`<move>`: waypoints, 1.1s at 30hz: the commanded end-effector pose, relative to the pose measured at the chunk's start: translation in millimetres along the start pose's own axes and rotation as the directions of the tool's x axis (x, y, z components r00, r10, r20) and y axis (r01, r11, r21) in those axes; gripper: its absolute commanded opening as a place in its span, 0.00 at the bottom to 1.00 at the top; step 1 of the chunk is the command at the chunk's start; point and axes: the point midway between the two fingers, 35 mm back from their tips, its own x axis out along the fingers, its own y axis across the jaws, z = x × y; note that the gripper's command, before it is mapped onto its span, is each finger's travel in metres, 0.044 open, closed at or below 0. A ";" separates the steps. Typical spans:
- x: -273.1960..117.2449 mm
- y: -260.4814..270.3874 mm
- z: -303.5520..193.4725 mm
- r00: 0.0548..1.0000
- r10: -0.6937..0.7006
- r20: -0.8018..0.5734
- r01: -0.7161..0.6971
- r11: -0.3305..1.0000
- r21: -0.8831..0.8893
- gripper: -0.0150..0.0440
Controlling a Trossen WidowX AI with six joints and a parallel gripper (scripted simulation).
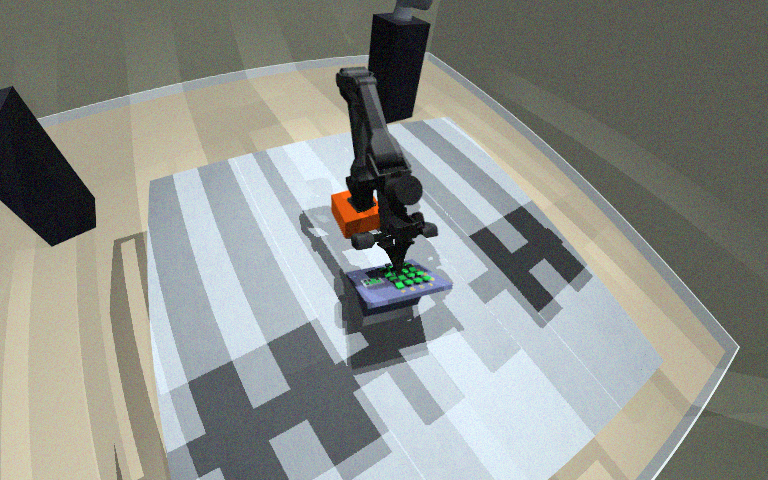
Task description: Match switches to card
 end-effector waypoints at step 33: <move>4.7 0.4 0.6 1.000 0.003 0.003 -0.003 1.000 -0.004 0.25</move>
